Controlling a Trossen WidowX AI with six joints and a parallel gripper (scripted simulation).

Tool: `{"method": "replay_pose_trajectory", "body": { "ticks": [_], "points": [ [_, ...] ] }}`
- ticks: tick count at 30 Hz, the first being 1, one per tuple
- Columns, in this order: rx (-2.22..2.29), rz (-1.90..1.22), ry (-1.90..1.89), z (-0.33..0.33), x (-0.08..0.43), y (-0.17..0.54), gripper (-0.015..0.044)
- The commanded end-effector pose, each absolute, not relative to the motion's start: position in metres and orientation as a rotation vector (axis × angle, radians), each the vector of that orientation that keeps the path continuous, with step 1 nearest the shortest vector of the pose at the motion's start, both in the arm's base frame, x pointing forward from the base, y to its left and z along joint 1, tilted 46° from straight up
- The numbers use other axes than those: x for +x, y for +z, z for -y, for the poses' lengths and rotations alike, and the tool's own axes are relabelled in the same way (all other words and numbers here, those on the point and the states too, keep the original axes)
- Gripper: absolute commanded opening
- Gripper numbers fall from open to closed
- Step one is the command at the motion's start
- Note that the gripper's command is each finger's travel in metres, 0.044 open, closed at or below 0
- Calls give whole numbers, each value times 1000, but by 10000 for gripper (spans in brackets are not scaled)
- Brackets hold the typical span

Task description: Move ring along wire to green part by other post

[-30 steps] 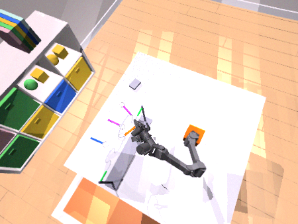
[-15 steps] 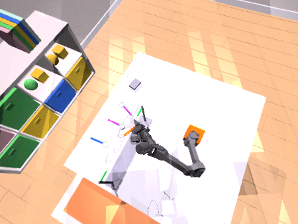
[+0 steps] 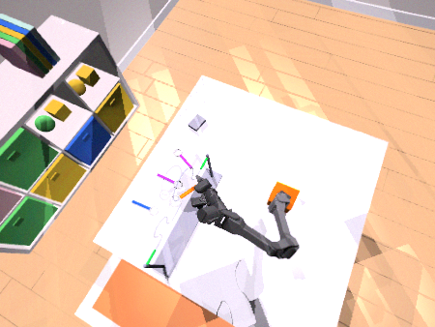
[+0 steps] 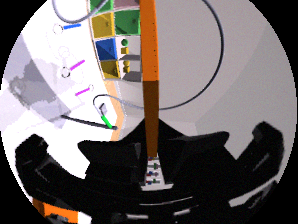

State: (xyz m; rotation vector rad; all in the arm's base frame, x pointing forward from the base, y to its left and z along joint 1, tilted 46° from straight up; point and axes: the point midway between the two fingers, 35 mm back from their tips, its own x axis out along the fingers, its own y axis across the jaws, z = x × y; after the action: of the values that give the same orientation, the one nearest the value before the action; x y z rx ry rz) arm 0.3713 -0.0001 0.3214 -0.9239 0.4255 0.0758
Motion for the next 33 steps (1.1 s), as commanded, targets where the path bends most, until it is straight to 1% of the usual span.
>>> {"method": "replay_pose_trajectory", "body": {
  "ticks": [1,33],
  "points": [
    [-861,-432,94,-1,372,320,-150],
    [-474,-475,206,-14,370,310,-150]
  ]
}}
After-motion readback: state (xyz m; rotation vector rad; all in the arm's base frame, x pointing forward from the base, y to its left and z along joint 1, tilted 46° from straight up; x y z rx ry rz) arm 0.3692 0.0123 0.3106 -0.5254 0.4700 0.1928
